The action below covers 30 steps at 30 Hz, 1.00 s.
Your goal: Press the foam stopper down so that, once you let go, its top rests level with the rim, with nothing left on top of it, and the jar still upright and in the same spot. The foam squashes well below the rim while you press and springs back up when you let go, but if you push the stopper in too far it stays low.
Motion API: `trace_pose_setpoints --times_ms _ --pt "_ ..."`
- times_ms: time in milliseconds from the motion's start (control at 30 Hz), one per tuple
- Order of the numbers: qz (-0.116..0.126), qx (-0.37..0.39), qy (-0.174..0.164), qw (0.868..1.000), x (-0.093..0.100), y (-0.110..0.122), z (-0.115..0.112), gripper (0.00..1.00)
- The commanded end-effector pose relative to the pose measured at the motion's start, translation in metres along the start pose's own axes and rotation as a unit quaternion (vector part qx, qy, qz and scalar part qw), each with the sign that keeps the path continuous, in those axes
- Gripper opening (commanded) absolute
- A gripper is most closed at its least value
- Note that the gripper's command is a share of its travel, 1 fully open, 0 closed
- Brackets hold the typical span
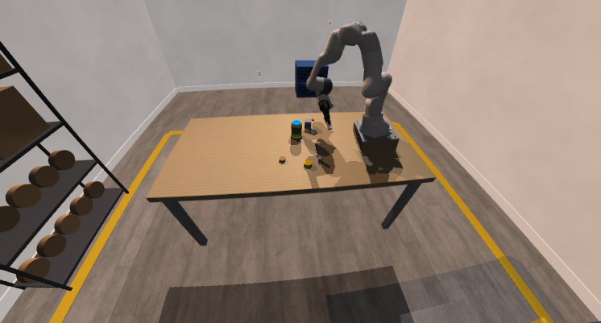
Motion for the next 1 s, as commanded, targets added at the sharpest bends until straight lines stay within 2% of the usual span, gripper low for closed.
trace_pose_setpoints --times_ms 0,67,167,233,267,300,333,533,567,600,667,700,800,867,900,967 --pt "0.062 0.096 0.079 0.99 -0.022 -0.002 -0.013 0.0" --pt "0.084 0.135 0.121 0.98 -0.036 0.002 -0.024 0.0" --pt "0.113 0.194 0.184 0.957 -0.061 0.011 -0.044 0.0" --pt "0.113 0.194 0.184 0.957 -0.061 0.011 -0.044 0.0" --pt "0.143 0.246 0.229 0.931 -0.067 0.022 -0.055 0.0" --pt "0.159 0.257 0.243 0.922 -0.066 0.031 -0.065 0.0" --pt "0.174 0.264 0.253 0.914 -0.064 0.039 -0.075 0.0" --pt "0.239 0.249 0.274 0.898 -0.055 0.094 -0.132 0.0" --pt "0.251 0.251 0.284 0.891 -0.061 0.103 -0.138 0.0" --pt "0.262 0.265 0.308 0.875 -0.084 0.11 -0.138 0.0" --pt "0.262 0.265 0.308 0.875 -0.084 0.11 -0.138 0.0" --pt "0.274 0.28 0.332 0.858 -0.107 0.117 -0.137 0.0" --pt "0.274 0.28 0.332 0.858 -0.107 0.117 -0.137 0.0" --pt "0.295 0.312 0.375 0.821 -0.153 0.131 -0.132 0.0" --pt "0.295 0.312 0.375 0.821 -0.153 0.131 -0.132 0.0" --pt "0.314 0.347 0.414 0.781 -0.201 0.145 -0.122 0.0"
Point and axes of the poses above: the point where the finger pads meet when closed, its own x axis back along the fingers, its own y axis across the jaws, z = x × y, the point moved 8 cm from there along x, back along the fingers, and after that the axes turned 6 degrees about -x, right-handed, at the moved point
